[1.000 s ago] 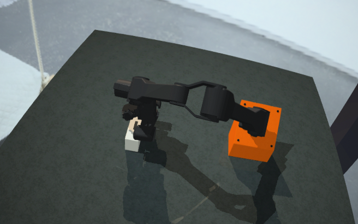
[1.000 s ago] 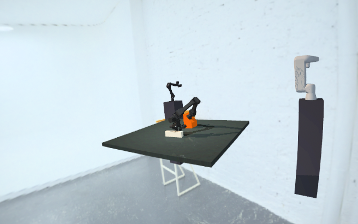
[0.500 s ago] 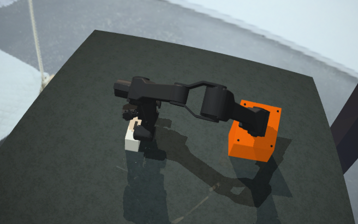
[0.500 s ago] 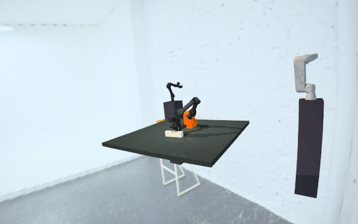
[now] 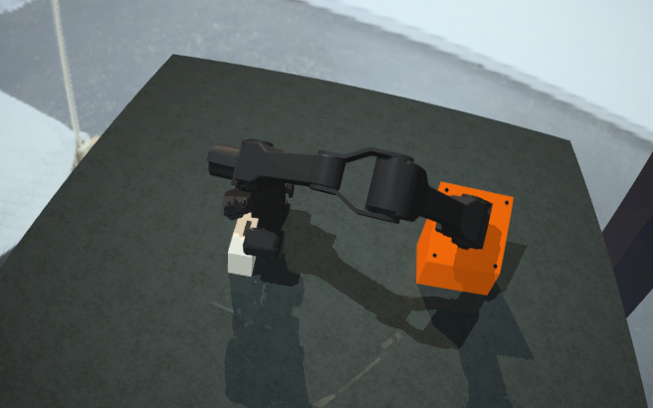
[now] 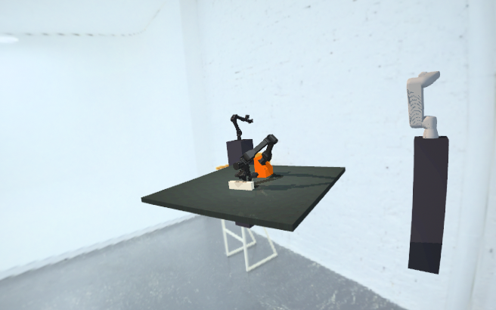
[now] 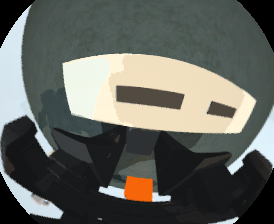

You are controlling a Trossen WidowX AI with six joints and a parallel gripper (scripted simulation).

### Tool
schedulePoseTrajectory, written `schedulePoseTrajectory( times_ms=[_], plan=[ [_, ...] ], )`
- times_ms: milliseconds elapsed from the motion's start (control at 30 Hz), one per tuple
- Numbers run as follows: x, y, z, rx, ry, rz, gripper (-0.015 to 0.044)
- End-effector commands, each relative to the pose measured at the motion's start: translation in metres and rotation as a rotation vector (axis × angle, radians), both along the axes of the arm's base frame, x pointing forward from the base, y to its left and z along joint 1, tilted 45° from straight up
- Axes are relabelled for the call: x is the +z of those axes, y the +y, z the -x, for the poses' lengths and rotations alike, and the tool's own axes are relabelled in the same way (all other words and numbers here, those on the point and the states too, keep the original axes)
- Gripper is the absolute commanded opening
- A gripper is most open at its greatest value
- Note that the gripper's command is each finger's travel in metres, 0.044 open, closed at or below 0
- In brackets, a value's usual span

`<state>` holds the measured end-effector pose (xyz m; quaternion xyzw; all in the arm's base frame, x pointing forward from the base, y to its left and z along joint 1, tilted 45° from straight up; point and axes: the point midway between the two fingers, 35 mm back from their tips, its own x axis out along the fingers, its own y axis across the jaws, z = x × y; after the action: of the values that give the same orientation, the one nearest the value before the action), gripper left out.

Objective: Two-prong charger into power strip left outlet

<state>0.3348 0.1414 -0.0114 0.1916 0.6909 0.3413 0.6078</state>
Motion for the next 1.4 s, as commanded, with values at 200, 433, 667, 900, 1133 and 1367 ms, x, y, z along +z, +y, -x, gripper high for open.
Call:
schedulePoseTrajectory(
  times_ms=[200, 433, 667, 900, 1133, 1367],
  plan=[
    [0.0023, 0.0006, -0.0064, 0.0, -0.031, -0.008, 0.0],
    [0.003, 0.0, -0.0067, 0.0, -0.031, -0.007, 0.0],
    [0.0036, -0.0005, -0.007, 0.0, -0.031, -0.007, 0.0],
    [0.0043, -0.0011, -0.0073, 0.0, -0.031, -0.007, 0.0],
    [0.0049, -0.0016, -0.0077, 0.0, -0.031, -0.007, 0.0],
    [0.0056, -0.0018, -0.0082, 0.0, -0.031, -0.007, 0.0]
  ],
)
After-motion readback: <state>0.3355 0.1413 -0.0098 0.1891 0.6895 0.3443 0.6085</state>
